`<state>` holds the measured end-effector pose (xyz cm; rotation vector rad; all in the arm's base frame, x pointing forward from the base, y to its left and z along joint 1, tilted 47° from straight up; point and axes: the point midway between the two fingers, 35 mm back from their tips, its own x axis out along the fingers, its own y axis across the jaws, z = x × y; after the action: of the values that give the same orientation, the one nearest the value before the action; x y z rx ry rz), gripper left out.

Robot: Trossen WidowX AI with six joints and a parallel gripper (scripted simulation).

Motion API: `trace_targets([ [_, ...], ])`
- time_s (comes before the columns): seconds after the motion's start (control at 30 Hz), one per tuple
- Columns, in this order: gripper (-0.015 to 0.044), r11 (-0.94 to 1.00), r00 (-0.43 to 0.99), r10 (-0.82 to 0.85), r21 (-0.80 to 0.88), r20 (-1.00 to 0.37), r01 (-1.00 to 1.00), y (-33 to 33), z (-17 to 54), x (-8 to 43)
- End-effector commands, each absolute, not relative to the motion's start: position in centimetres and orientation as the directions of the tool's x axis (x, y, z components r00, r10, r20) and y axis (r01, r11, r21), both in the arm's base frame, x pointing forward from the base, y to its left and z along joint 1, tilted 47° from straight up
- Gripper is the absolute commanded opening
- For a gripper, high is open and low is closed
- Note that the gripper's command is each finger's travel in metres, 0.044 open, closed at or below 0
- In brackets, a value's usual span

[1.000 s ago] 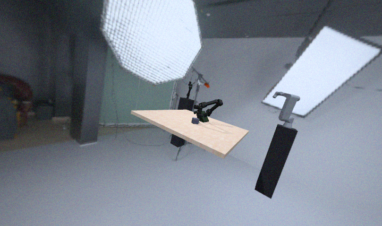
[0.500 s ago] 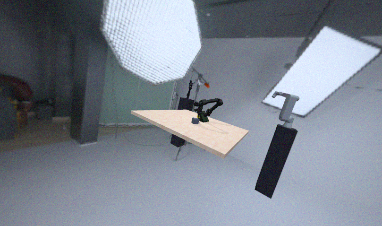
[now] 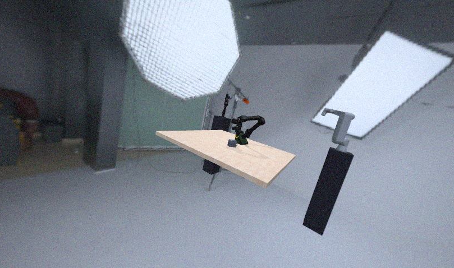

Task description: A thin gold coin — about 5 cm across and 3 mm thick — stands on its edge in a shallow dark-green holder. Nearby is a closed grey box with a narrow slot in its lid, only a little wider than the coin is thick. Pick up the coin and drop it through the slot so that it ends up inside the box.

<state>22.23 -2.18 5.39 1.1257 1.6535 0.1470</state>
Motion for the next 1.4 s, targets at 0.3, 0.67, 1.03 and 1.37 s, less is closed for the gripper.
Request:
trace_targets([
  [0.3, 0.0000, 0.578, 0.024, 0.722, 0.622, -0.691, 0.529, -1.8, 6.2, 23.0],
  [0.67, 0.0000, 0.579, 0.025, 0.721, 0.621, -0.693, 0.529, -2.0, 6.6, 25.8],
  [1.03, 0.0000, 0.578, 0.026, 0.721, 0.622, -0.693, 0.528, -1.8, 6.8, 28.6],
  [1.37, 0.0000, 0.578, 0.027, 0.722, 0.624, -0.691, 0.526, -1.5, 7.0, 31.2],
])
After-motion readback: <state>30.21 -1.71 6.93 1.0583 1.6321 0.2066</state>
